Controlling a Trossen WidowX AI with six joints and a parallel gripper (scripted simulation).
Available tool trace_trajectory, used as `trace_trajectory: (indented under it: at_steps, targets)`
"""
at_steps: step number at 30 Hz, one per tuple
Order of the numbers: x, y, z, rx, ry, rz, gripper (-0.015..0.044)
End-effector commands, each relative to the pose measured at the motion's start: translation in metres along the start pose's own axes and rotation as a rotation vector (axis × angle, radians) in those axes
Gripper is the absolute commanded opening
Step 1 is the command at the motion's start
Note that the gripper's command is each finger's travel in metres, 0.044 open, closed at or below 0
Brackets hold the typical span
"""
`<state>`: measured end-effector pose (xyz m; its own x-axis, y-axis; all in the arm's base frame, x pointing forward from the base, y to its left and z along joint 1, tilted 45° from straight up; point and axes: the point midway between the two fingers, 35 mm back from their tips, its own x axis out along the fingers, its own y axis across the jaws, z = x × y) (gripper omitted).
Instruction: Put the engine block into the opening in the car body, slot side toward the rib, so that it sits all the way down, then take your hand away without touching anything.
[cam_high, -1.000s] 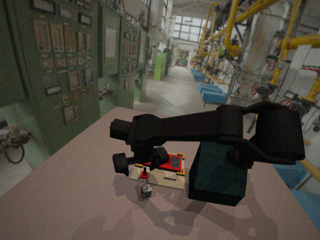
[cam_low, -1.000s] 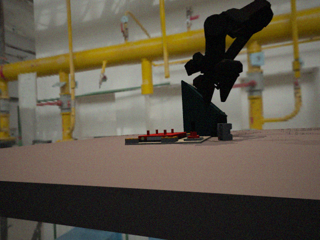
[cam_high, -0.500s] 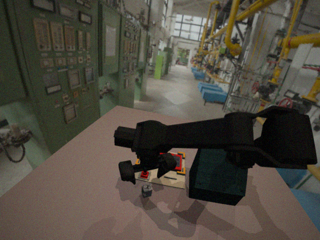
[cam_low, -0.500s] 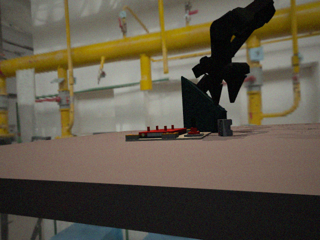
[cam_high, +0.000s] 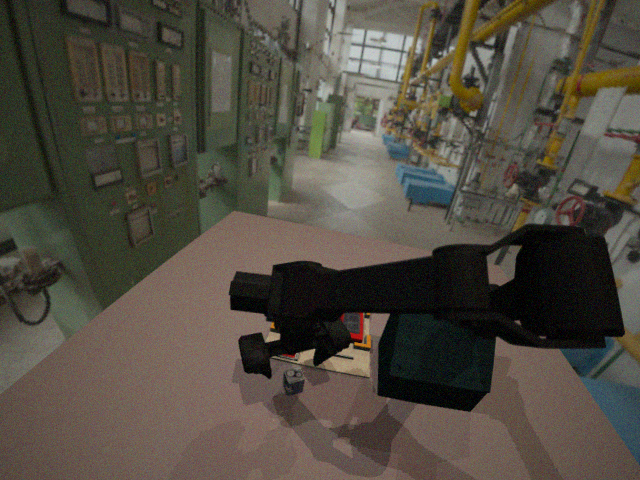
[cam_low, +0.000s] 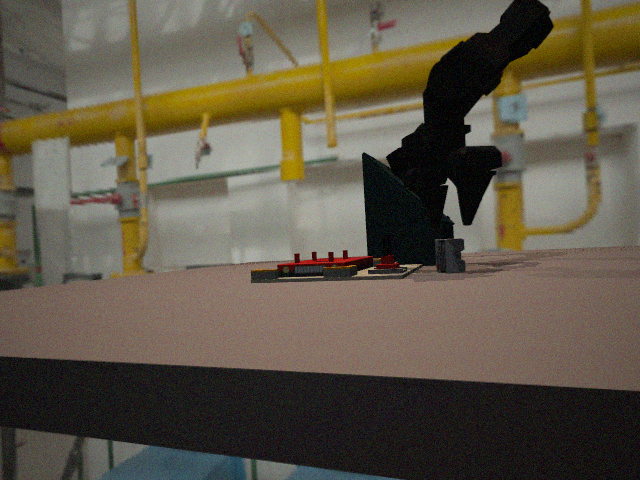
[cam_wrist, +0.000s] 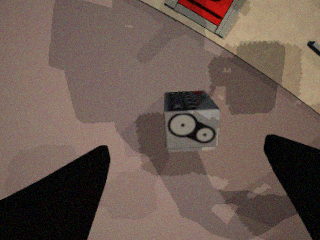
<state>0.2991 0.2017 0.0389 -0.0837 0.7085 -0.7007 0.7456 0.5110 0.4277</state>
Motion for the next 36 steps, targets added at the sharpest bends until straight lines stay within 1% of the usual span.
trace_trajectory:
  at_steps: [1, 32, 36]
  targets:
    - [0.009, -0.004, 0.001, 0.010, 0.002, -0.010, 0.0440]
    - [0.056, -0.006, 0.000, 0.011, 0.004, -0.009, 0.0440]
    - [0.056, -0.006, 0.000, 0.011, 0.004, -0.009, 0.0335]
